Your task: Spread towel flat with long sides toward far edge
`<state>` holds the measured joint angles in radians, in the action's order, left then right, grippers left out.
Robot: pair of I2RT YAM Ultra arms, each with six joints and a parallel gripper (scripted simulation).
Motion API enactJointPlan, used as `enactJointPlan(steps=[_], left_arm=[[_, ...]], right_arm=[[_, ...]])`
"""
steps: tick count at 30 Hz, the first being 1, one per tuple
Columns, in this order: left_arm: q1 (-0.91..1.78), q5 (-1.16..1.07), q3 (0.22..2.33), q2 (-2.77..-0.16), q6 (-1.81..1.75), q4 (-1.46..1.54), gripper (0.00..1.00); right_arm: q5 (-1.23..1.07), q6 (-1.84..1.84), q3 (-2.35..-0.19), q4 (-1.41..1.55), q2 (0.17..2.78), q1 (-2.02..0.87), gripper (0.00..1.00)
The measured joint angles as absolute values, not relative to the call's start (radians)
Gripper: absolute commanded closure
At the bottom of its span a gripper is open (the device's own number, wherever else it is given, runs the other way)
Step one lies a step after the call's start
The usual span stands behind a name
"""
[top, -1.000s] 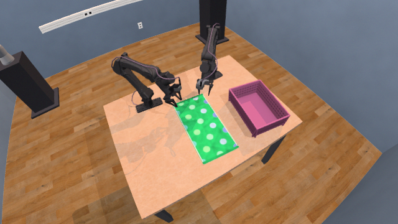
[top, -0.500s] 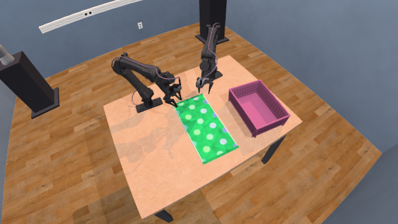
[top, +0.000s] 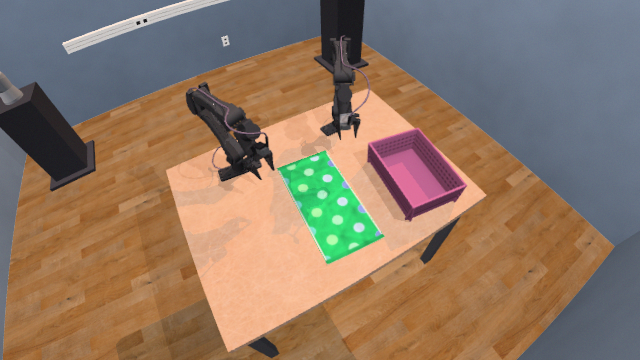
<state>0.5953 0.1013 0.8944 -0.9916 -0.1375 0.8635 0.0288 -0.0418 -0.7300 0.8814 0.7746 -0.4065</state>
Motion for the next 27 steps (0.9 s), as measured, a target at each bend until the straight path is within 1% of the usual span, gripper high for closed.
enactJointPlan(steps=[8, 15, 27], left_arm=[[0.389, 0.123, 0.888, -0.921, -0.176, 0.927, 0.36], [0.112, 0.076, 0.888, -0.891, -0.093, 0.951, 0.36], [0.076, 0.014, 0.888, -0.891, -0.018, 0.960, 0.36]], right_arm=[[0.014, -0.014, -0.764, 0.944, 0.755, -0.098, 0.36], [-0.012, 0.034, -0.811, 0.958, 0.804, 0.197, 0.36], [-0.018, 0.032, -0.905, 0.925, 0.956, 0.483, 0.36]])
